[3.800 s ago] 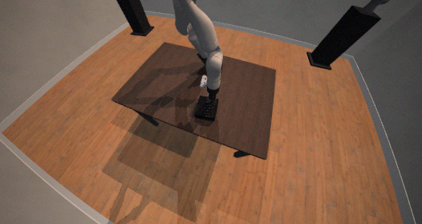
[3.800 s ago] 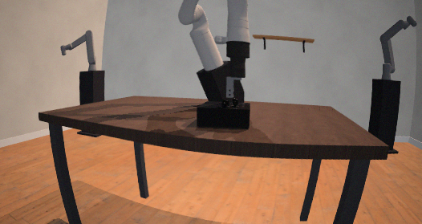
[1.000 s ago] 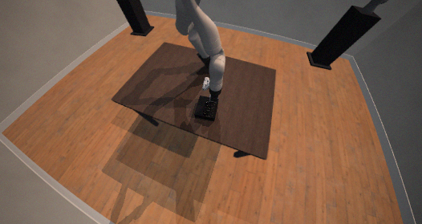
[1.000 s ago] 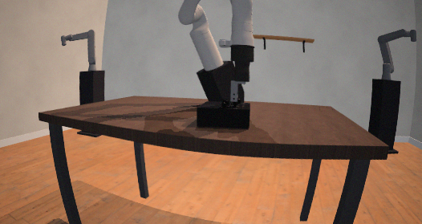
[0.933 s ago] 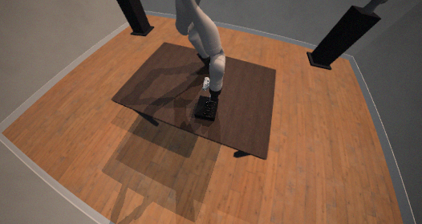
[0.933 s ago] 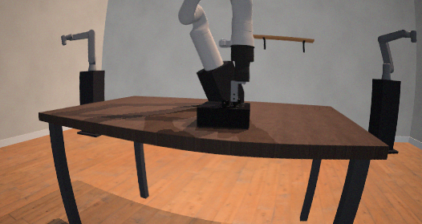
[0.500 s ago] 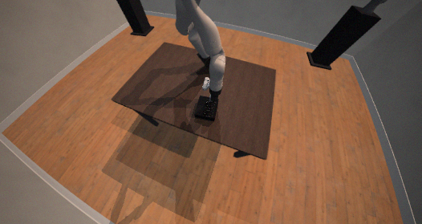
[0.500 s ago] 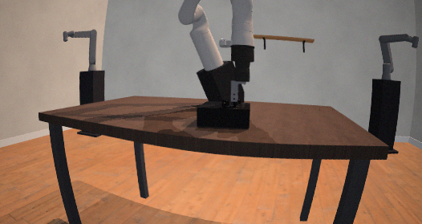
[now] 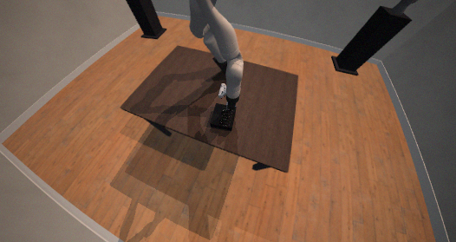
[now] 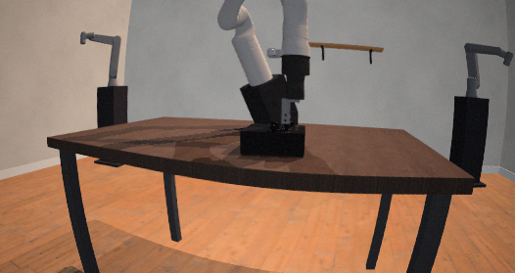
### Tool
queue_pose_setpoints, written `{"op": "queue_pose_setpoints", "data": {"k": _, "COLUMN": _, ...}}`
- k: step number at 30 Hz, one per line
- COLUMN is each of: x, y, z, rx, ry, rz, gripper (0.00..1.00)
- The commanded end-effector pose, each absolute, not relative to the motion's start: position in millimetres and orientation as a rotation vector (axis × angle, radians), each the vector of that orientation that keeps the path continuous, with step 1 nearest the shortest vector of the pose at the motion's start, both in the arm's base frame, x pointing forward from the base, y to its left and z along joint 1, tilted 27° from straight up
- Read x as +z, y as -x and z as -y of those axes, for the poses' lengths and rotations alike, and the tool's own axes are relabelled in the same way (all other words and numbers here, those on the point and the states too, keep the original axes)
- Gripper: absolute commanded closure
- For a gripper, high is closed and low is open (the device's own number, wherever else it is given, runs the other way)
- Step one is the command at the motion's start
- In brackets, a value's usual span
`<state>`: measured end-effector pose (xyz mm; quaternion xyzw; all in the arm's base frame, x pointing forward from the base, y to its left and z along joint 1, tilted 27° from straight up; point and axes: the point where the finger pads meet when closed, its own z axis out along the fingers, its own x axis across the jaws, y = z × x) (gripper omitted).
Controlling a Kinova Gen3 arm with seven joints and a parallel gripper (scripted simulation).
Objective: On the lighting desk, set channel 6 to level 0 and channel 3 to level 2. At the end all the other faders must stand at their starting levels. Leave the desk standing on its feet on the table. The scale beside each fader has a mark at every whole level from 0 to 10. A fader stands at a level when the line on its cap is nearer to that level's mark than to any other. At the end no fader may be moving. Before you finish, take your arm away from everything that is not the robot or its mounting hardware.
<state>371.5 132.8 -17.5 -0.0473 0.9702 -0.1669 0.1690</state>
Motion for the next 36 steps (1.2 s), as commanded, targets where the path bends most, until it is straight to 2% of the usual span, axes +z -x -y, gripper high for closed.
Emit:
{"op": "queue_pose_setpoints", "data": {"k": 1, "x": -17, "y": -372, "z": -132, "rx": -0.473, "ry": 0.134, "rz": -2.758, "gripper": 1.00}}
{"op": "queue_pose_setpoints", "data": {"k": 21, "x": -10, "y": -370, "z": -131, "rx": -0.473, "ry": 0.134, "rz": -2.758, "gripper": 1.00}}
{"op": "queue_pose_setpoints", "data": {"k": 36, "x": 20, "y": -358, "z": -141, "rx": -0.473, "ry": 0.134, "rz": -2.758, "gripper": 1.00}}
